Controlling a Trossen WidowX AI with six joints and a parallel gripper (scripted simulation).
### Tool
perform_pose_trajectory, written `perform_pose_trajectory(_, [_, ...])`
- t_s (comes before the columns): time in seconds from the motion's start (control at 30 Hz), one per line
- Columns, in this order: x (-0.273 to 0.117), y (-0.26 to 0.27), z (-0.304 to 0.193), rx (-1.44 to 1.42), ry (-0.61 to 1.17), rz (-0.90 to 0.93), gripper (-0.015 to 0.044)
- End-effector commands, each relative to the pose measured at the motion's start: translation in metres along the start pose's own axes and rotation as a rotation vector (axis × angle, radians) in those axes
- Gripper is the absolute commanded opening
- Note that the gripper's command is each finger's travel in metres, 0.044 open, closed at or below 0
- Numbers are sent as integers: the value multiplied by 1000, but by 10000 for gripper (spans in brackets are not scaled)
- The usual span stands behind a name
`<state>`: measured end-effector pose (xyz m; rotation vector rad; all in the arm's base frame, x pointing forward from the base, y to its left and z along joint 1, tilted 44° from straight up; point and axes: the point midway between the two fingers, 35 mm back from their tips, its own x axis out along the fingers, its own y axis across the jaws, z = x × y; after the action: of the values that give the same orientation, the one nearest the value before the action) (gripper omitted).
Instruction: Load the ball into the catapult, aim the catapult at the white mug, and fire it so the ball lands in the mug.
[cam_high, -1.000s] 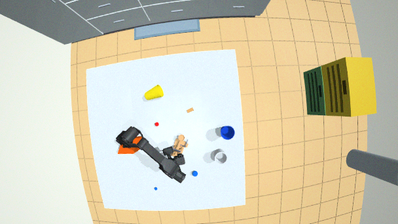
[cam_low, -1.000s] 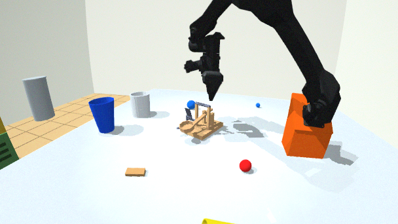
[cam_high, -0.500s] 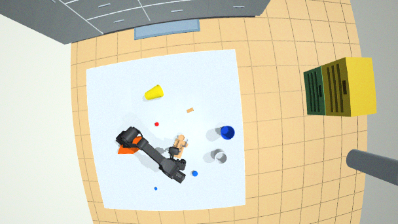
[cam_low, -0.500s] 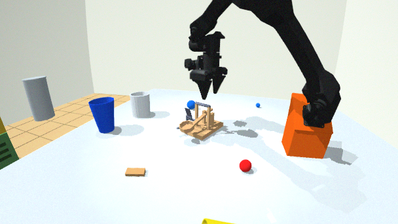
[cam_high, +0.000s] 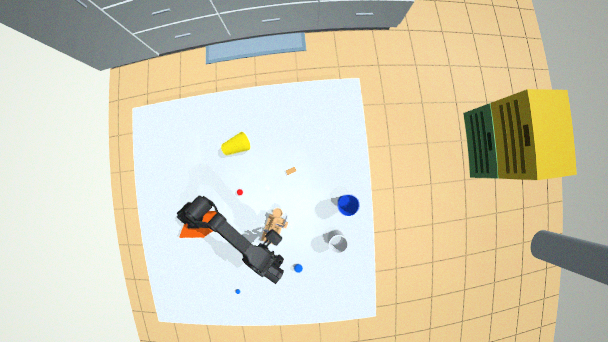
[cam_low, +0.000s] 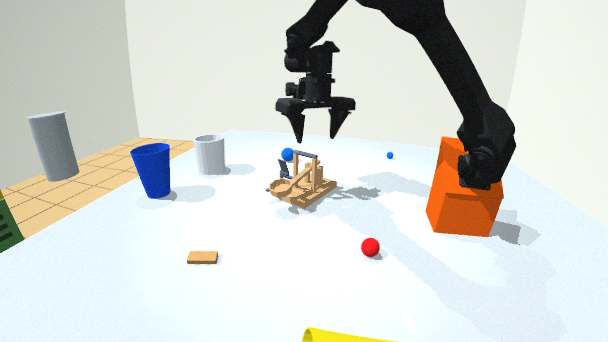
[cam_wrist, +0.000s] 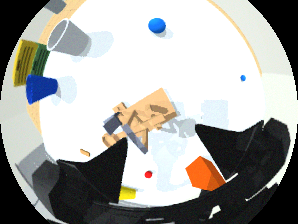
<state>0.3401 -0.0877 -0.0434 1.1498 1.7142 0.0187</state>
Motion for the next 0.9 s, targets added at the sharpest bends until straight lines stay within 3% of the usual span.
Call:
perform_pose_trajectory(0.0, [-1, 0, 0, 135, -1, -3, 440])
perform_pose_trajectory(0.87, [-5, -1, 0, 1041, -1, -2, 440])
